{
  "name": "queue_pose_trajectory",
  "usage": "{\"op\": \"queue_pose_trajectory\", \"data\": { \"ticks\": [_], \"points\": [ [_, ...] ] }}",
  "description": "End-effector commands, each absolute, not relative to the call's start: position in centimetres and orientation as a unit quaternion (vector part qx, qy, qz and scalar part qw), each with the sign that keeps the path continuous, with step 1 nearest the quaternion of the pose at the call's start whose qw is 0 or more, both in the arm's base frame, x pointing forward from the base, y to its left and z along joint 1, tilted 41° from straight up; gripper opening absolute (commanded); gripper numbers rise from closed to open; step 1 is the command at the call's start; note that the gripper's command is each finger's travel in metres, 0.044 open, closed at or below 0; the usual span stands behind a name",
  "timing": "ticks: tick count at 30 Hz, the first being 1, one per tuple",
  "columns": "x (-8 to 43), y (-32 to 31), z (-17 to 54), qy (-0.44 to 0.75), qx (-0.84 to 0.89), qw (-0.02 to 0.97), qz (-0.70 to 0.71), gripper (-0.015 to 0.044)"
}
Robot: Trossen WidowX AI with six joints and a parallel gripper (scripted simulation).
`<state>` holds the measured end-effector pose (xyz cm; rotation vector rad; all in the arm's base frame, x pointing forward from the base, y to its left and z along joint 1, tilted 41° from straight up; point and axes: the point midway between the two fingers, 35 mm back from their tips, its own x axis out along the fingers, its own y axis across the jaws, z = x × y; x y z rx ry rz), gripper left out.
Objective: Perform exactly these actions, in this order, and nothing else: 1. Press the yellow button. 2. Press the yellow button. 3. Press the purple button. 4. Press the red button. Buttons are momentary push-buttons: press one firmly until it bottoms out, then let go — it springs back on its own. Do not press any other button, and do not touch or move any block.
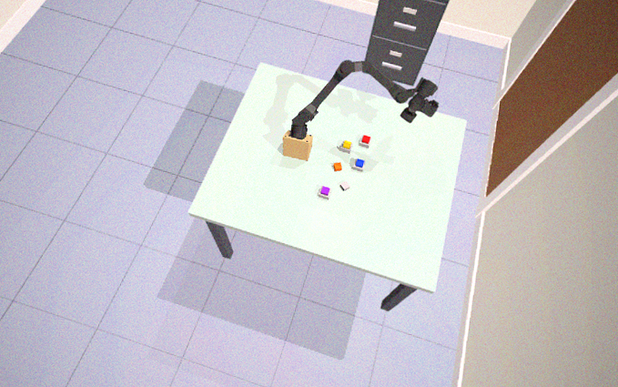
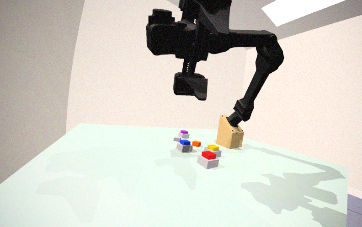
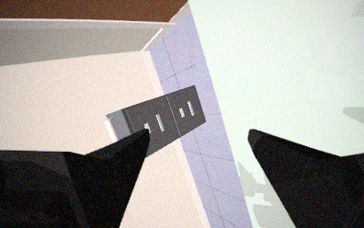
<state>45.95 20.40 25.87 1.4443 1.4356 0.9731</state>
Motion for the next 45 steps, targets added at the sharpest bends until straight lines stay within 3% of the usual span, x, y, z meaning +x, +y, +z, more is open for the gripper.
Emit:
{"op": "queue_pose_trajectory", "data": {
  "ticks": [1,10,17,35,44,45],
  "points": [
    [45.9,20.3,25.7,0.573,0.579,0.431,0.388,0.0400],
    [41.3,14.8,17.3,0.540,0.511,0.602,0.291,0.0400],
    [37.5,12.7,14.0,0.564,0.444,0.645,0.262,0.0400],
    [21.9,7.8,7.9,0.687,0.211,0.635,0.283,0.0400],
    [21.8,7.8,7.8,0.688,0.209,0.634,0.284,0.0400],
    [21.8,8.0,7.6,0.688,0.209,0.634,0.283,0.0374]
  ]
}}
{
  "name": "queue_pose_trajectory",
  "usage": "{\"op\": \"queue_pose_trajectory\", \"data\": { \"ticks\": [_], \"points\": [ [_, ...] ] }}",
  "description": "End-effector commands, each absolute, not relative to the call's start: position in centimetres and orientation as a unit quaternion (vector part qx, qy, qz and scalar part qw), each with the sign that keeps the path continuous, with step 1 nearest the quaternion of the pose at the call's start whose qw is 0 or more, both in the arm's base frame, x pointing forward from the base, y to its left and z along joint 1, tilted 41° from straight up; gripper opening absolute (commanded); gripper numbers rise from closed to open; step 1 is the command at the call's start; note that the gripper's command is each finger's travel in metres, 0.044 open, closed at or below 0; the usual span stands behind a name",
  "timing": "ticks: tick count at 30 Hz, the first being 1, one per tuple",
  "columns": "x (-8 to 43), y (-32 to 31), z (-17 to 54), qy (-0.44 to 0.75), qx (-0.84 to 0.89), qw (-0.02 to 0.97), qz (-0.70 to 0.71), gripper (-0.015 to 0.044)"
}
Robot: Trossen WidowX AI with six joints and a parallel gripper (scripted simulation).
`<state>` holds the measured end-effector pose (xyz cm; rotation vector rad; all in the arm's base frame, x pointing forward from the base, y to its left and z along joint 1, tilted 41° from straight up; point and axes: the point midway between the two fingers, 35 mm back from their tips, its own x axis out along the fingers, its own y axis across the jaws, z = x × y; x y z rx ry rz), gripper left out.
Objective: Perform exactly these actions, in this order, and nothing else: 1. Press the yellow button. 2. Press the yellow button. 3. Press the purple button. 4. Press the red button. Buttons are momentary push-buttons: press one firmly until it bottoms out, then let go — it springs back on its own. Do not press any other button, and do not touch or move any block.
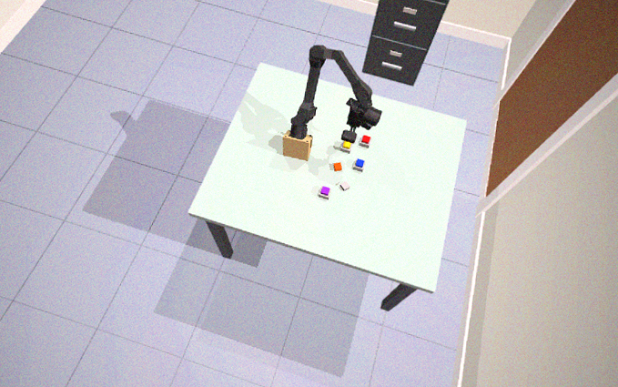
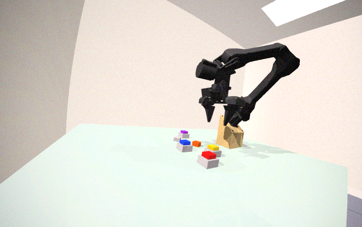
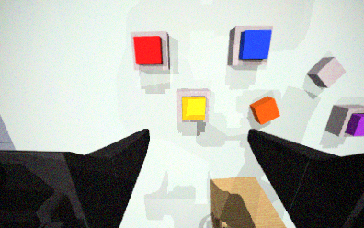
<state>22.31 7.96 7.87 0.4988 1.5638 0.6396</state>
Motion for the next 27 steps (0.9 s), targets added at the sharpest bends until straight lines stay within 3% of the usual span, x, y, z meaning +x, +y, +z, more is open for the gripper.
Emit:
{"op": "queue_pose_trajectory", "data": {
  "ticks": [1,5,13,27],
  "points": [
    [21.8,8.4,7.0,0.688,0.209,0.635,0.283,0.0348],
    [21.1,11.7,3.4,0.688,0.210,0.634,0.284,0.0242],
    [21.1,11.8,3.2,0.688,0.210,0.634,0.285,0.0032],
    [21.1,12.0,3.0,0.688,0.210,0.634,0.284,0.0020]
  ]
}}
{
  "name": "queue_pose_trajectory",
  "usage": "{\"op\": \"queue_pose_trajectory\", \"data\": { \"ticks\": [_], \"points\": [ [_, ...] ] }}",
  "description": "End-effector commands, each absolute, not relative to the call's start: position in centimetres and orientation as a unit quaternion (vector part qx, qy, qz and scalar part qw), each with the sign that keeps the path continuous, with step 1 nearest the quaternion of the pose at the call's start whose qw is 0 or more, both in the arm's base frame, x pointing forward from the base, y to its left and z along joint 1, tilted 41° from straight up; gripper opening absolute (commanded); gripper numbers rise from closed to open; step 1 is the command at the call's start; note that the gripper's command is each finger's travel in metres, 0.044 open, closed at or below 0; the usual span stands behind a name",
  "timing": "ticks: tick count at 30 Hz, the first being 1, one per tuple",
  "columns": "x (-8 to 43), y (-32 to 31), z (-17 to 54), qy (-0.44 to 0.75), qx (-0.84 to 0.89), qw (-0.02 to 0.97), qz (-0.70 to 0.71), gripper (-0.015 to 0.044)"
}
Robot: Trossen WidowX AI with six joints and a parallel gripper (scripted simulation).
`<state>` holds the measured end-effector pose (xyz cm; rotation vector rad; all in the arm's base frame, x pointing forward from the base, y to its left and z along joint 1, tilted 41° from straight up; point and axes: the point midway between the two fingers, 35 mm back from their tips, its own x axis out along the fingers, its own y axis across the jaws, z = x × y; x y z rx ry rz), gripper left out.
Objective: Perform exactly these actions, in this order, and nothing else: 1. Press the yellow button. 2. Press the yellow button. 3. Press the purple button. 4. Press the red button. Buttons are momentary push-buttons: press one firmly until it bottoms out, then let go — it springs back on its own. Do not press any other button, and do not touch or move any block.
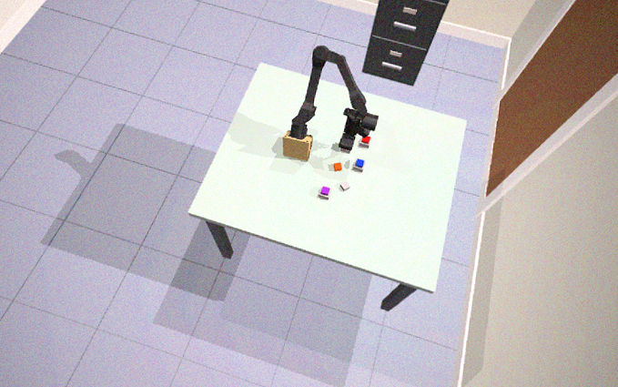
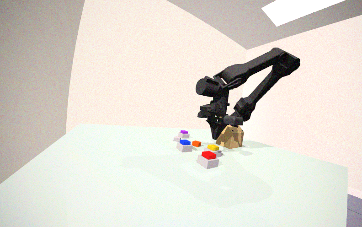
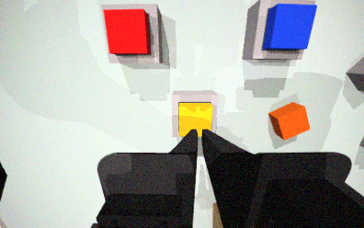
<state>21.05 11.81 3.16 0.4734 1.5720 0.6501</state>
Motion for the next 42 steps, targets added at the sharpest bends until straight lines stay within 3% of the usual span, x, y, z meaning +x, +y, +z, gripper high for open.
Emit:
{"op": "queue_pose_trajectory", "data": {
  "ticks": [1,42],
  "points": [
    [21.0,12.1,2.9,0.688,0.210,0.634,0.284,0.0020],
    [21.0,12.9,1.9,0.687,0.209,0.635,0.284,0.0020]
  ]
}}
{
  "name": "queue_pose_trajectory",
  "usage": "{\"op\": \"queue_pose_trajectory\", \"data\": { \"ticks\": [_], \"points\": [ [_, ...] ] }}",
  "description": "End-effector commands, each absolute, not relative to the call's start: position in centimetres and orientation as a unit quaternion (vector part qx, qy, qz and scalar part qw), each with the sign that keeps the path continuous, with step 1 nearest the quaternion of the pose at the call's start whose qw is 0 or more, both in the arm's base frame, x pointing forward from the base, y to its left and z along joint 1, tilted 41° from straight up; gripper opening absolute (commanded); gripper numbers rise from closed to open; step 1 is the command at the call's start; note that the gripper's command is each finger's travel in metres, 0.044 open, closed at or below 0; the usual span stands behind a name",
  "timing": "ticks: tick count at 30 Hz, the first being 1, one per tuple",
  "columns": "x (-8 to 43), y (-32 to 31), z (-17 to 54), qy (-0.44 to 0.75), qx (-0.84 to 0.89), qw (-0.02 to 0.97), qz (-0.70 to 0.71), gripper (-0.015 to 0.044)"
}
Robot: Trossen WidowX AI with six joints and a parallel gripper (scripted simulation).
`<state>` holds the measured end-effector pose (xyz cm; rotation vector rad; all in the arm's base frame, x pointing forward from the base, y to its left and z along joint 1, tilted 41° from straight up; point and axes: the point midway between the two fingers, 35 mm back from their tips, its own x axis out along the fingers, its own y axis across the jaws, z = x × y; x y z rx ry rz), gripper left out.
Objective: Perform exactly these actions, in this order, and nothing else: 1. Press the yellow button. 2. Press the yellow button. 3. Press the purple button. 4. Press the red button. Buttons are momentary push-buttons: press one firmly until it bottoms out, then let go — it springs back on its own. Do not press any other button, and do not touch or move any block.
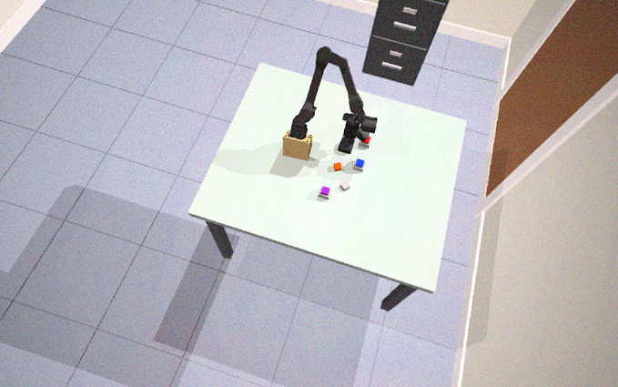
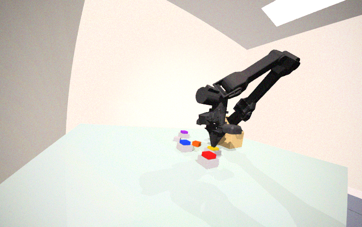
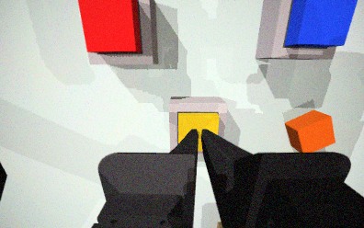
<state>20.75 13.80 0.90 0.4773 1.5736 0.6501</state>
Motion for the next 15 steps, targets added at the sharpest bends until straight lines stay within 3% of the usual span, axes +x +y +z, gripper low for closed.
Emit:
{"op": "queue_pose_trajectory", "data": {
  "ticks": [1,15],
  "points": [
    [21.03,12.32,2.61,0.688,0.209,0.635,0.284,0.0020],
    [21.00,12.51,2.41,0.688,0.210,0.634,0.284,0.0020]
  ]
}}
